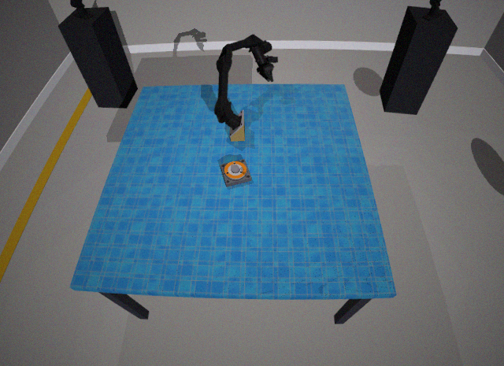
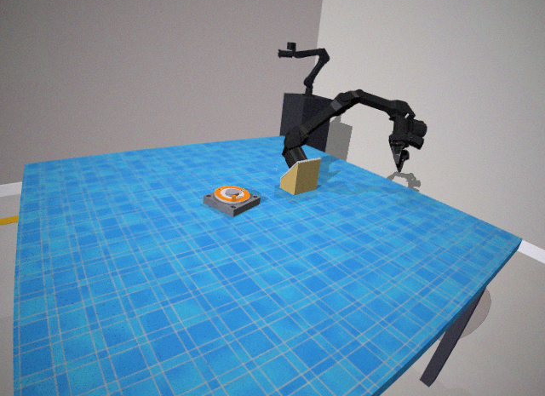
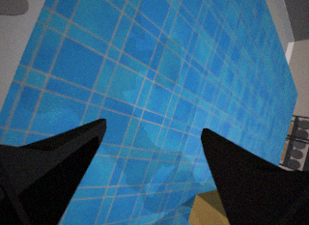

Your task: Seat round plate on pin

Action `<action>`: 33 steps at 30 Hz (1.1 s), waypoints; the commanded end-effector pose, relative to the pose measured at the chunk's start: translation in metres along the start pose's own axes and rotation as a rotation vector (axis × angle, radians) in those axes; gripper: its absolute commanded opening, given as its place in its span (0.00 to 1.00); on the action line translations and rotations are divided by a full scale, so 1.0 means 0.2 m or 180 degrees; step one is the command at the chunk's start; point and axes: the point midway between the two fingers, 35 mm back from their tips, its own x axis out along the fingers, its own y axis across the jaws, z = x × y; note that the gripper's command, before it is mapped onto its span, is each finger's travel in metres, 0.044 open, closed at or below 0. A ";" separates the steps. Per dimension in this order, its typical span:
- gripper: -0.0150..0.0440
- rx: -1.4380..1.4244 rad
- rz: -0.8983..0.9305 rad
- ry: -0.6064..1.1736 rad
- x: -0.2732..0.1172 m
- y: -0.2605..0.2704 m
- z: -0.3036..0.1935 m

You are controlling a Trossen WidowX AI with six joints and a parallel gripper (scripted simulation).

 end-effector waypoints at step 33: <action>0.25 0.3455 0.0414 0.0640 0.46 -2.25 -0.32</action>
